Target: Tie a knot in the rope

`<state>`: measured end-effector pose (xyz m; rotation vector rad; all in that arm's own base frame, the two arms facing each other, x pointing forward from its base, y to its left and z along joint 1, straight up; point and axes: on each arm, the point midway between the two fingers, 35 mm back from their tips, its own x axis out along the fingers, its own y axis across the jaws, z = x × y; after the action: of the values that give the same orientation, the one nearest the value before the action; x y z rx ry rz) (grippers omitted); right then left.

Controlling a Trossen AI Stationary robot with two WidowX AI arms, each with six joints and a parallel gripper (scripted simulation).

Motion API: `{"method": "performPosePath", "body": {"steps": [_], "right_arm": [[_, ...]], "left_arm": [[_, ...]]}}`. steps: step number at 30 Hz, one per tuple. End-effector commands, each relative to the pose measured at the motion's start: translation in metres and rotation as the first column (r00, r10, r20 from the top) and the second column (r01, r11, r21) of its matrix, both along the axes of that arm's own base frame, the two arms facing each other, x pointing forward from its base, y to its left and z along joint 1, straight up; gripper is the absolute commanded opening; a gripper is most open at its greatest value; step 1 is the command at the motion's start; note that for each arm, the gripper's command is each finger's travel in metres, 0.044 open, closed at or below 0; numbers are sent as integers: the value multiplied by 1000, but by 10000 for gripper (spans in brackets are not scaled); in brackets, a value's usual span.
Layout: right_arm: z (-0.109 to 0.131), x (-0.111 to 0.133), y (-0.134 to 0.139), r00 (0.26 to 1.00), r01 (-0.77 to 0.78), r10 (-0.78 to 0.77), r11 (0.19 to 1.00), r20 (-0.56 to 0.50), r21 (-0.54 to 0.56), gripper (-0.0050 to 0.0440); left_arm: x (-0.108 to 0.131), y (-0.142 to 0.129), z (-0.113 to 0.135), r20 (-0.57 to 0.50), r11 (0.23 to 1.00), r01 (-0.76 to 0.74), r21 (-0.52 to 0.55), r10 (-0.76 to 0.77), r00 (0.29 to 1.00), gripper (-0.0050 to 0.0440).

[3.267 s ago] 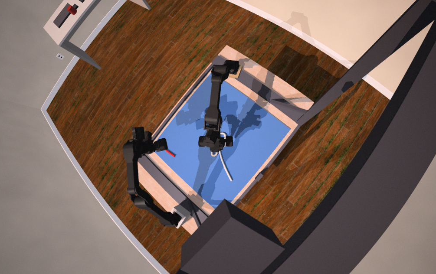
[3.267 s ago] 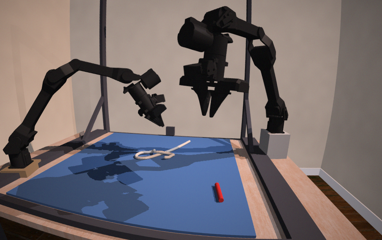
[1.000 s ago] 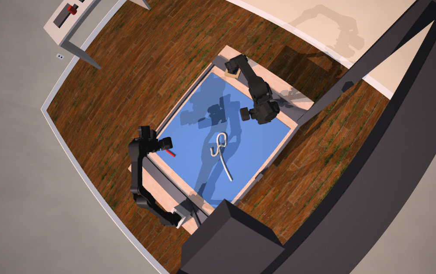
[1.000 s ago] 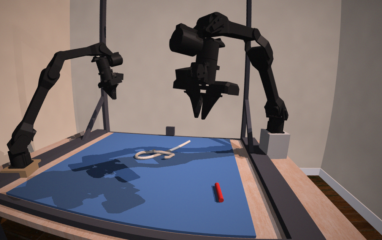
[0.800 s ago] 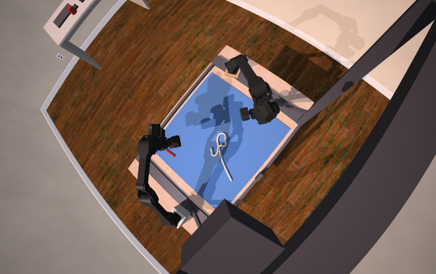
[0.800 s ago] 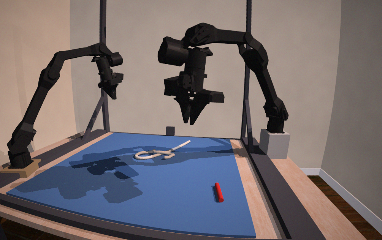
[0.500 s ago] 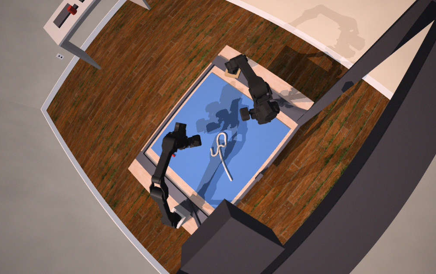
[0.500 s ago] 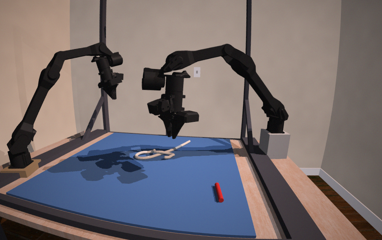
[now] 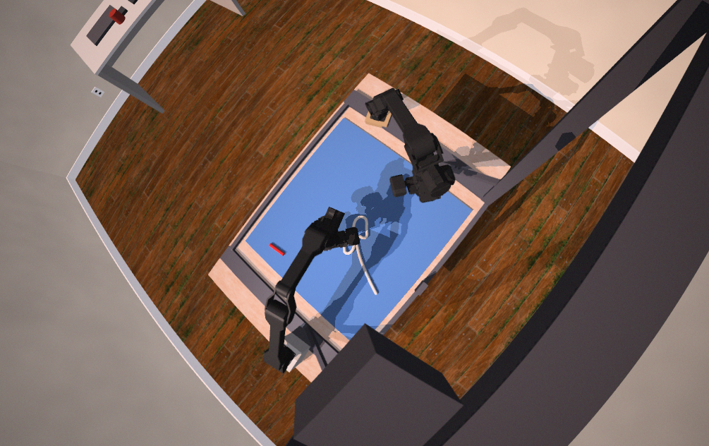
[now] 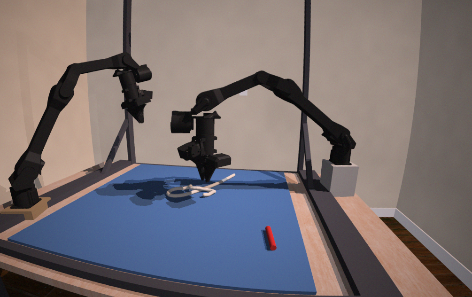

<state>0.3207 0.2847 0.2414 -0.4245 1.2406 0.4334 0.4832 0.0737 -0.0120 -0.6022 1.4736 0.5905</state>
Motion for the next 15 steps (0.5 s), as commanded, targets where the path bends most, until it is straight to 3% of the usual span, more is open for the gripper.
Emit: {"method": "performPosePath", "body": {"steps": [1,11,15], "right_arm": [[11,-2,-2,1000,3,-4,1000,23,19,100],[11,-2,-2,1000,3,-4,1000,23,19,100],[11,-2,-2,1000,3,-4,1000,23,19,100]], "left_arm": [[6,-6,5,25,1000,-7,7,7,1000,100],[7,-7,4,25,1000,-7,7,7,1000,100],[7,-7,-10,25,1000,-7,7,7,1000,100]]}}
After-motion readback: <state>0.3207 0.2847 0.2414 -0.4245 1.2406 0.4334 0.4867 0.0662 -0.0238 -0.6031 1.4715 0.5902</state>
